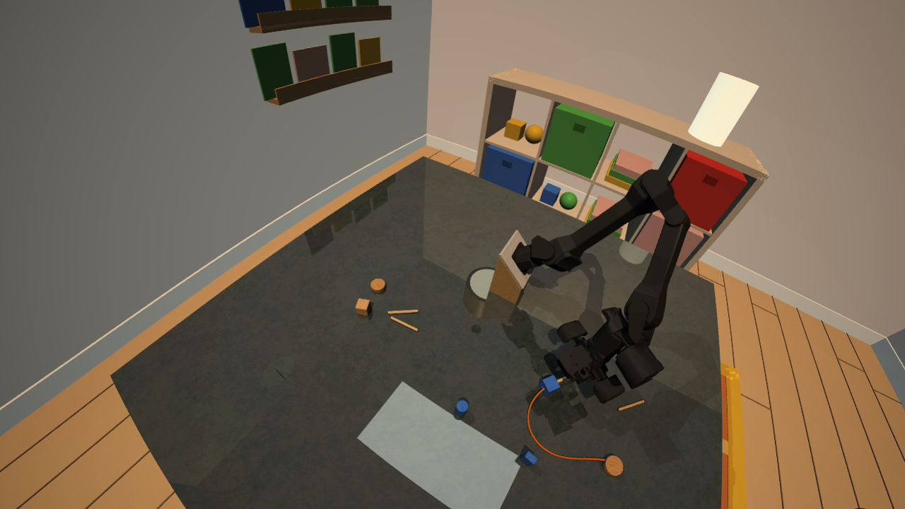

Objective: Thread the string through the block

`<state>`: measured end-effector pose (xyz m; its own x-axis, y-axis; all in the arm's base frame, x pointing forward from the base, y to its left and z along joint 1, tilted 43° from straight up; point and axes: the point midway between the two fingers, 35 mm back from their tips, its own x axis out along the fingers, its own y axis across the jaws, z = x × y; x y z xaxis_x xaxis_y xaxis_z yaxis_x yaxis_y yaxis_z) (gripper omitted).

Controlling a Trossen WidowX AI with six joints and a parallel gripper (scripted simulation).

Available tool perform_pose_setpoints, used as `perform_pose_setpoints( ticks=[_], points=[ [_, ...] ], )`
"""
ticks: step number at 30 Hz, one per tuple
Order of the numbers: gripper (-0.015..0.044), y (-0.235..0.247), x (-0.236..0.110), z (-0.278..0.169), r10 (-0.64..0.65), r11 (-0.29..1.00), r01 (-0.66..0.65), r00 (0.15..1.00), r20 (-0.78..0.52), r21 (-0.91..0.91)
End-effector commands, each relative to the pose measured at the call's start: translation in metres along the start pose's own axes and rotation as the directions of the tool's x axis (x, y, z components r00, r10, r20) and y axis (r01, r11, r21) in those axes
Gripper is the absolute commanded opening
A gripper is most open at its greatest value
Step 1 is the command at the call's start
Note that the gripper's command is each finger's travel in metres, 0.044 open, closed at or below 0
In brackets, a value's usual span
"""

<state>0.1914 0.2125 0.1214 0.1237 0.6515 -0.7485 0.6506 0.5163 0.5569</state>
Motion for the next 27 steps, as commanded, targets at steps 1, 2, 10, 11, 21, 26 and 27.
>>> perform_pose_setpoints(
  ticks=[1,2,10,11,21,26,27],
  points=[
    [0.0,0.0,-0.001,-0.006,-0.001,1.0,0.001,1.0,0.002,0.001],
    [0.0,0.0,-0.001,-0.007,0.0,1.0,0.0,1.0,0.001,-0.003],
    [0.0,0.0,-0.003,-0.019,0.003,0.999,-0.003,1.0,-0.002,-0.034],
    [0.0,0.0,-0.003,-0.02,0.004,0.999,-0.004,1.0,-0.001,-0.038],
    [0.0,0.002,-0.005,-0.035,0.006,0.997,-0.006,1.0,-0.003,-0.081],
    [0.0,0.0,-0.005,-0.042,0.008,0.995,-0.008,1.0,-0.003,-0.102],
    [0.0,0.0,-0.005,-0.044,0.009,0.994,-0.009,1.0,-0.004,-0.105]
  ],
)
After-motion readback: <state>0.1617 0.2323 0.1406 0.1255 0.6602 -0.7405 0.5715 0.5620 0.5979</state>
